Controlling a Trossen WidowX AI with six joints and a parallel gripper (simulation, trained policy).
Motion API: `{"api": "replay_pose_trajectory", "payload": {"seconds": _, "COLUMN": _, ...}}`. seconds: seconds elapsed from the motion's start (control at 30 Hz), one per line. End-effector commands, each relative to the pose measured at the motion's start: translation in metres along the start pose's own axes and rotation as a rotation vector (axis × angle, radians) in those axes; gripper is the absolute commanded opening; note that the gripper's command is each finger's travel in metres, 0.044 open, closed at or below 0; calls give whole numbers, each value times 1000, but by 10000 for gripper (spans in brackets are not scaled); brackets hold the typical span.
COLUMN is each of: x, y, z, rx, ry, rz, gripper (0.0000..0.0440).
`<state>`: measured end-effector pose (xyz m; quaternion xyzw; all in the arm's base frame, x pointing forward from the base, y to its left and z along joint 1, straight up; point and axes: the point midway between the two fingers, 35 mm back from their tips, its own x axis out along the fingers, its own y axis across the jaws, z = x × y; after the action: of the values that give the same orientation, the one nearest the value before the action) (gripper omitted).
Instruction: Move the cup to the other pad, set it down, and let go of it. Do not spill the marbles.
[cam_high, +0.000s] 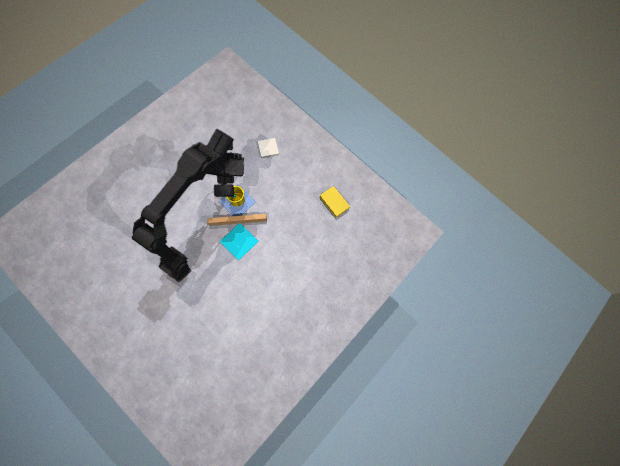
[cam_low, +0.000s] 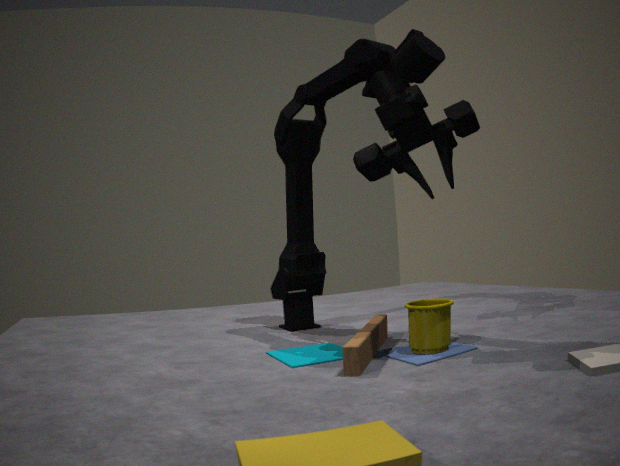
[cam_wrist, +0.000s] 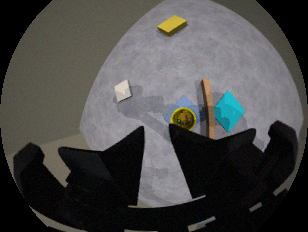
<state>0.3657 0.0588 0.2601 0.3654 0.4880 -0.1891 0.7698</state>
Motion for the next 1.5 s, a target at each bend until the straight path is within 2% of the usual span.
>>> {"api": "replay_pose_trajectory", "payload": {"seconds": 0.0, "x": 11, "y": -7, "z": -4, "rx": 20, "ry": 35, "rz": -73, "gripper": 141}}
{"api": "replay_pose_trajectory", "payload": {"seconds": 0.77, "x": 62, "y": -55, "z": -27, "rx": 58, "ry": 188, "rz": -411, "gripper": 157}}
{"api": "replay_pose_trajectory", "payload": {"seconds": 1.47, "x": 118, "y": -92, "z": -45, "rx": 104, "ry": 219, "rz": -564, "gripper": 180}}
